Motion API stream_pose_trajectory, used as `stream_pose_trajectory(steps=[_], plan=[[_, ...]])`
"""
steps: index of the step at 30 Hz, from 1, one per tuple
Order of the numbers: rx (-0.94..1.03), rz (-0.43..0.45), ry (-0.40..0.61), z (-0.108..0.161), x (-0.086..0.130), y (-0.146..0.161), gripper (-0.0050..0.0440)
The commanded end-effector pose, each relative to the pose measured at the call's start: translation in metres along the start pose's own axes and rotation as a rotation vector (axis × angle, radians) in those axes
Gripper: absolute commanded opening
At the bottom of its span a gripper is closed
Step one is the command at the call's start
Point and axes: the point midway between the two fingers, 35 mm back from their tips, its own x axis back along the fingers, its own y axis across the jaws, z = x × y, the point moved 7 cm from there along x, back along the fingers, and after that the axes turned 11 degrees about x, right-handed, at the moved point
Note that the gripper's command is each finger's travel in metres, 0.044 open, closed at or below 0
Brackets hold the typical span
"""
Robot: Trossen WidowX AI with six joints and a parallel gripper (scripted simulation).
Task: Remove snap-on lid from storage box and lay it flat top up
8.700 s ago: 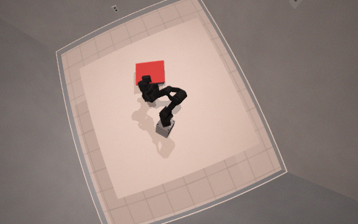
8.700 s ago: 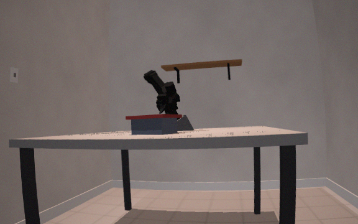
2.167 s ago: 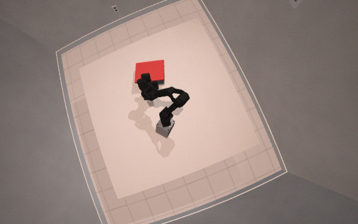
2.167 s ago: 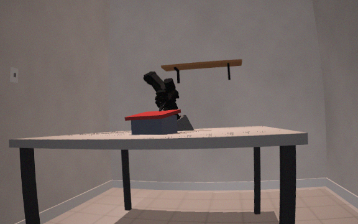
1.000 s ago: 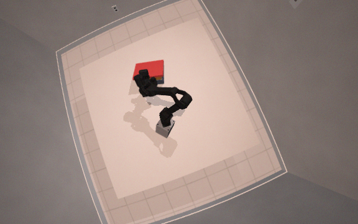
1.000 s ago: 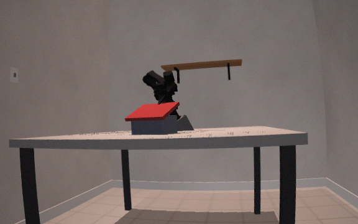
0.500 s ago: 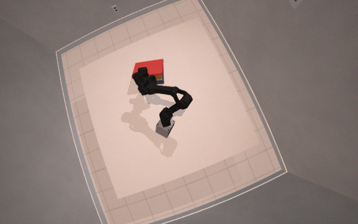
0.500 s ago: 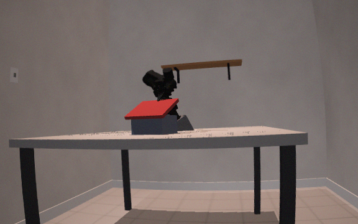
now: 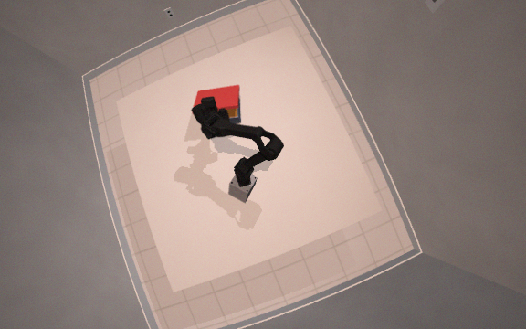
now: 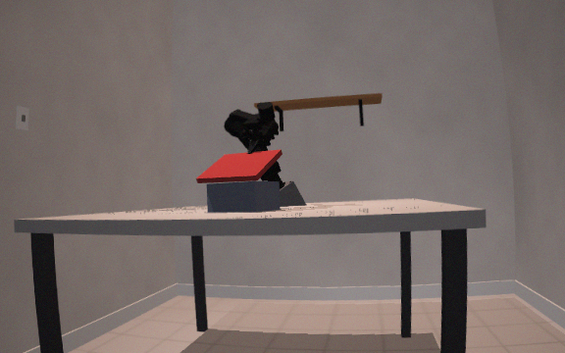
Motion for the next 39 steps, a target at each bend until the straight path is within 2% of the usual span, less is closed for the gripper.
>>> stream_pose_trajectory(steps=[1,32,39], plan=[[-0.025,-0.014,-0.002,-0.003,0.006,0.011,-0.0050],[-0.025,-0.014,-0.002,-0.009,0.032,0.040,-0.0050],[-0.025,-0.014,-0.002,-0.017,0.030,0.031,-0.0050]])
